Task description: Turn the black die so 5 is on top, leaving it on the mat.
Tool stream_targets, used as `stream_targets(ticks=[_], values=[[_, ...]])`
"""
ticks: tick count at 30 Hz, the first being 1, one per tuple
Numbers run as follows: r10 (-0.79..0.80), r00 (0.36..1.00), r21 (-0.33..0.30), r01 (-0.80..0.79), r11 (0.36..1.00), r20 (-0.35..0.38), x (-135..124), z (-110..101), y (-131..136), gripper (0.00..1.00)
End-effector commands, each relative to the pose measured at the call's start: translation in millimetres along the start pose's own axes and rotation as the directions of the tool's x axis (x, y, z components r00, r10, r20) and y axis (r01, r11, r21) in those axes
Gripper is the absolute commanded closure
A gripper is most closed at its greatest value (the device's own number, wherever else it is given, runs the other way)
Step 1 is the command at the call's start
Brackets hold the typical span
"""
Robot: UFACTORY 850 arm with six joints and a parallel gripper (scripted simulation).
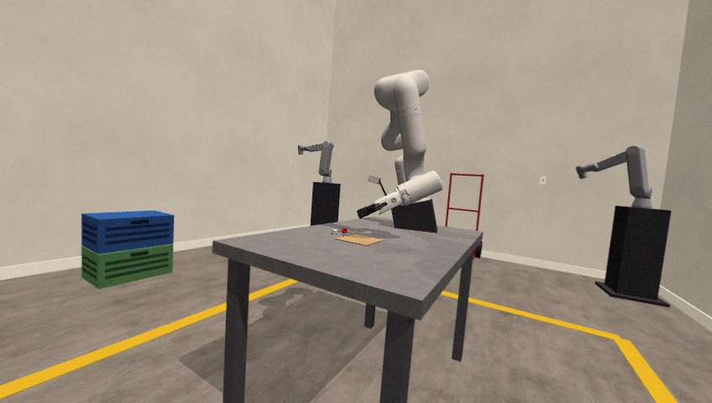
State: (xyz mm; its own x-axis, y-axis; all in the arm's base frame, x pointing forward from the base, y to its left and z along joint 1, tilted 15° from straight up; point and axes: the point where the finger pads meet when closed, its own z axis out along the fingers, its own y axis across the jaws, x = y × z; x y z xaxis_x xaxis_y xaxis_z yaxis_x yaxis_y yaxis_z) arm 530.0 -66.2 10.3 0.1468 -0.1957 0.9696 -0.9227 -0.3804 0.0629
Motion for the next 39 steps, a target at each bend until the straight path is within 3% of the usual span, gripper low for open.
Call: stream_targets(ticks=[1, 19, 39], values=[[0.001, 1.000, 0.000, -0.001, 1.000, -0.001, -9, 5, -1, 0.85], [0.001, 1.000, 0.000, -0.001, 1.000, -0.001, -56, 31, -1, 0.85], [0.001, 1.000, 0.000, -0.001, 1.000, -0.001, -60, 33, -1, 0.85]])
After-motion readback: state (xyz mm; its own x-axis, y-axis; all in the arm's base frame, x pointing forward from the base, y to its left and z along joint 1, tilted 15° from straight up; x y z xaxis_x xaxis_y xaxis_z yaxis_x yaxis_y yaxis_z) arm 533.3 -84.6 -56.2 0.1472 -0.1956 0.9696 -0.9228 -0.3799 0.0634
